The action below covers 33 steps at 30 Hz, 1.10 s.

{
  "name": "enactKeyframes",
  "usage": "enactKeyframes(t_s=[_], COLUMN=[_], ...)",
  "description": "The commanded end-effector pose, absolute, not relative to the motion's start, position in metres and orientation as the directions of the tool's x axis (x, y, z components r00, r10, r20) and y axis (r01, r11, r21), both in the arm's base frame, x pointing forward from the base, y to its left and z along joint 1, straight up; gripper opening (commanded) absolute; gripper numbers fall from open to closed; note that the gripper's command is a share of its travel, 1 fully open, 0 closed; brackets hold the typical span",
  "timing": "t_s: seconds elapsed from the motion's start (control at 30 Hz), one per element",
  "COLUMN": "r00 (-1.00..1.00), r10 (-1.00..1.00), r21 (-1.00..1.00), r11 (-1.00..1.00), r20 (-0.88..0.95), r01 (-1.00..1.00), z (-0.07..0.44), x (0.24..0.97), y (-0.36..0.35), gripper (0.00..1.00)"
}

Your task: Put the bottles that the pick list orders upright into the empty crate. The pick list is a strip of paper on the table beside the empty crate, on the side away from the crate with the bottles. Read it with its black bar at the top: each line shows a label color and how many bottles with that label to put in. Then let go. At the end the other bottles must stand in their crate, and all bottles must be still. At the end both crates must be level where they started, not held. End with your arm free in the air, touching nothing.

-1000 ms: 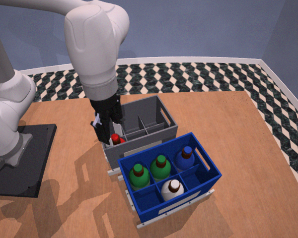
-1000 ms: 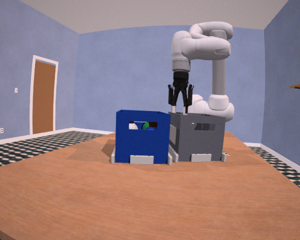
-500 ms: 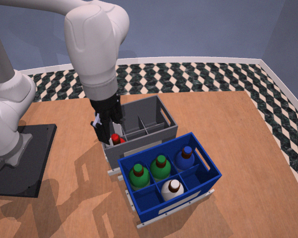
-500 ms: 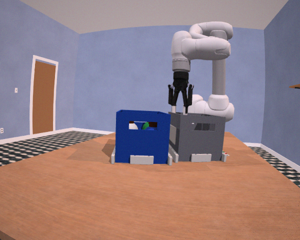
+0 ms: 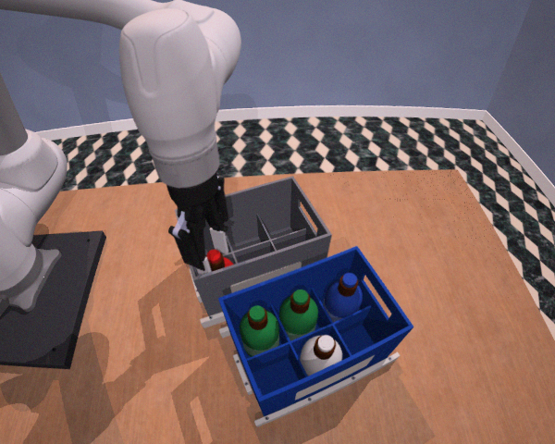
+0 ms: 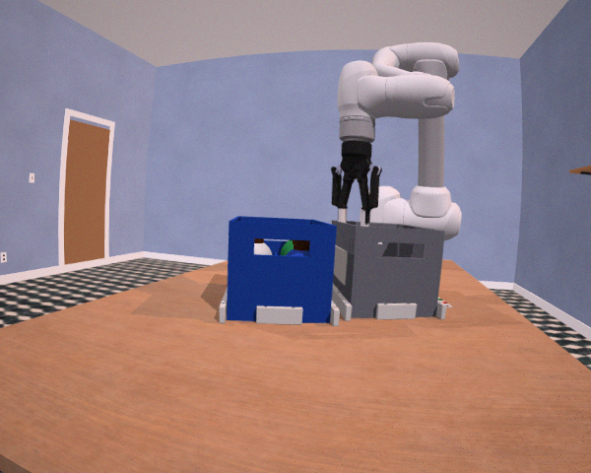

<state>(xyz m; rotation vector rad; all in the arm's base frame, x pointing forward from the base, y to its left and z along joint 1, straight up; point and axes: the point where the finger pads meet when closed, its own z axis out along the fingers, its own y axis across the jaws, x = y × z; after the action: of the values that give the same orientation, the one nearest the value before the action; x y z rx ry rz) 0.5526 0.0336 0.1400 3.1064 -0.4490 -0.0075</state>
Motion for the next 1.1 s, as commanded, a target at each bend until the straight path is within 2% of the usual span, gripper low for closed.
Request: enactKeyframes(t_s=[0.0, 1.07], r00=[0.959, 0.959], r10=[-0.283, -0.283], r21=[0.003, 0.003], r11=[-0.959, -0.959], r20=[-0.004, -0.004], r01=[-0.283, -0.283], z=[0.140, 0.215], x=[0.553, 0.553], y=[0.034, 0.034], gripper=[0.38, 0.38])
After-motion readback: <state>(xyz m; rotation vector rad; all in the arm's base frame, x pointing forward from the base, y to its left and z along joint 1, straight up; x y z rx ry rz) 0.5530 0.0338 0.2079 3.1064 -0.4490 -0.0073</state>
